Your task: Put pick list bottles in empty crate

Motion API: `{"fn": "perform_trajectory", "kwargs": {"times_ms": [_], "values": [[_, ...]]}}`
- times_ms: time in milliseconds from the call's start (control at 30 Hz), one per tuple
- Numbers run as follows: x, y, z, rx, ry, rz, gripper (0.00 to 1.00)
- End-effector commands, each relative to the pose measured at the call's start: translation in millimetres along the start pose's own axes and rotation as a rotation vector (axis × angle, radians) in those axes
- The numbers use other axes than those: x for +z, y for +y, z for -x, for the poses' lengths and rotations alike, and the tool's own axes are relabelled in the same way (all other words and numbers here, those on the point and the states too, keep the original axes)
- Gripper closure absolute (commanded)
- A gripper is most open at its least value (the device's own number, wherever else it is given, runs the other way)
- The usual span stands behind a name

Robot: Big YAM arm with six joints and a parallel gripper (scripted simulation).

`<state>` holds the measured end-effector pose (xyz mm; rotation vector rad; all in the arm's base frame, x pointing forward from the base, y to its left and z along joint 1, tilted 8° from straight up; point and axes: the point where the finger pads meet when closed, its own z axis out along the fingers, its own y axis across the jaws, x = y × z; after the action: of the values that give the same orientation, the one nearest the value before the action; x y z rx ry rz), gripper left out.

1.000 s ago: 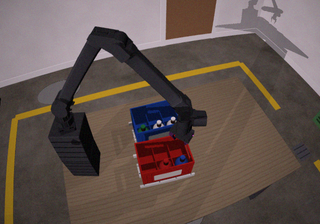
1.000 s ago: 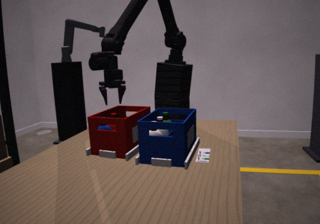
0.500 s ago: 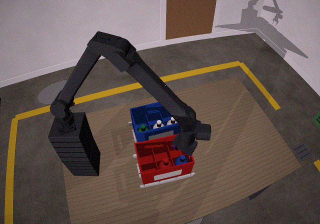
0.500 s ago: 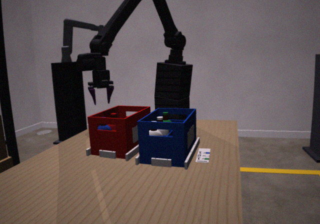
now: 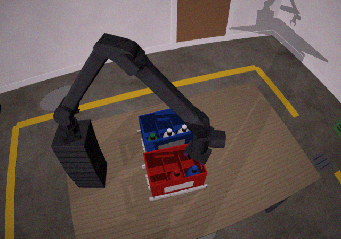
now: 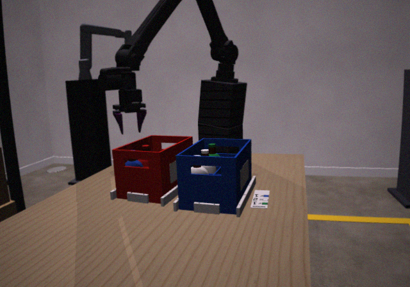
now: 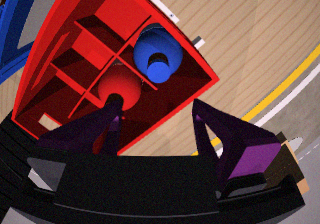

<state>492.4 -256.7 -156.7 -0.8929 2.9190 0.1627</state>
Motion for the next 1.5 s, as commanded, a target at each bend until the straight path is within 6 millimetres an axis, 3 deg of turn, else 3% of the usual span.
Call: {"fn": "perform_trajectory", "kwargs": {"times_ms": [0,533,600,633,733,1033,1167,1200,1267,1467], "values": [[-2.4,-16.2,5.2,-0.006,-0.010,-0.013,0.39],[19.5,-16.2,15.8,-0.008,-0.019,-0.031,0.39],[19.5,-16.2,15.8,-0.008,-0.019,-0.031,0.39],[-0.4,-26.2,20.0,-0.008,-0.035,-0.064,0.39],[24.8,-16.9,14.0,-0.004,-0.019,-0.031,0.39],[37.2,-16.3,14.2,-0.005,-0.018,-0.030,0.39],[31.3,-20.0,17.5,-0.007,-0.025,-0.043,0.39],[22.1,-24.2,21.8,-0.012,-0.034,-0.060,0.39],[44.4,-15.3,15.4,-0.007,-0.018,-0.029,0.39],[52.7,-15.2,13.3,-0.004,-0.018,-0.028,0.39]]}}
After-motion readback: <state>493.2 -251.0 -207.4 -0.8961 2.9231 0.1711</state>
